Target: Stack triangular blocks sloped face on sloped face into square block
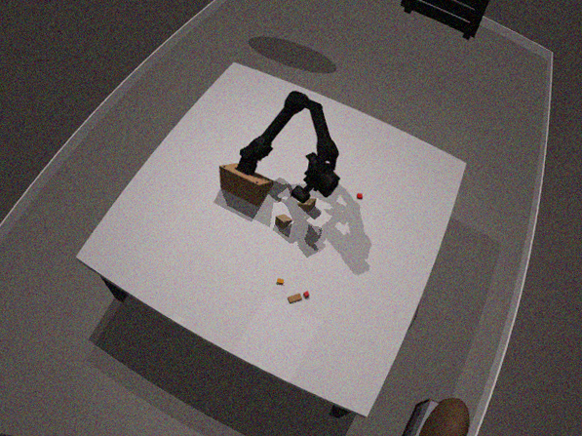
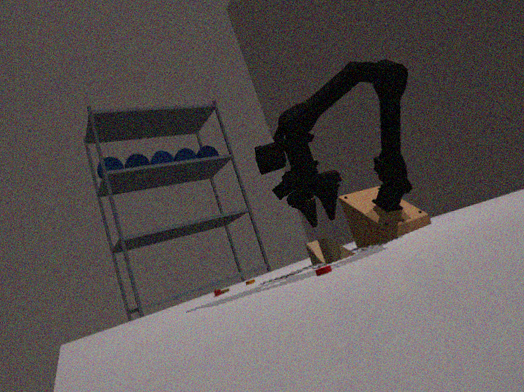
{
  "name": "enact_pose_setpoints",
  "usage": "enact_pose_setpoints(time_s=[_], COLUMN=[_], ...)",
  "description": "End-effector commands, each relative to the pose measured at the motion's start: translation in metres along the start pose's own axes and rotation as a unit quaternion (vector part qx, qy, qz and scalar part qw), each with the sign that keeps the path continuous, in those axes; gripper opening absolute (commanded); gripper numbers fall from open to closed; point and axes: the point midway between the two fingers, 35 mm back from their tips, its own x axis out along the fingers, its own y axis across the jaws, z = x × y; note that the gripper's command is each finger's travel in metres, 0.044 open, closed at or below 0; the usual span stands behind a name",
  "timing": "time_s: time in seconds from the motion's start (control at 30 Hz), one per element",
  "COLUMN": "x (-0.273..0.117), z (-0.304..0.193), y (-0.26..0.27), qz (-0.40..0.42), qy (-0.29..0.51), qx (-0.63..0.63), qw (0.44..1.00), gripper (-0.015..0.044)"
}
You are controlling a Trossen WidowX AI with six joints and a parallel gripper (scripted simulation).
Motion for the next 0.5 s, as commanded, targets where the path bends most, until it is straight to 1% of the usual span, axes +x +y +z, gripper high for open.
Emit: enact_pose_setpoints(time_s=[0.0, 0.47], x=[0.008, 0.03], z=[0.0, 0.002], y=[0.0, 0.0], qz=[0.002, 0.002], qy=[0.002, 0.001], qx=[0.003, 0.002], qw=[1.0, 1.0], gripper=[0.044, 0.044])
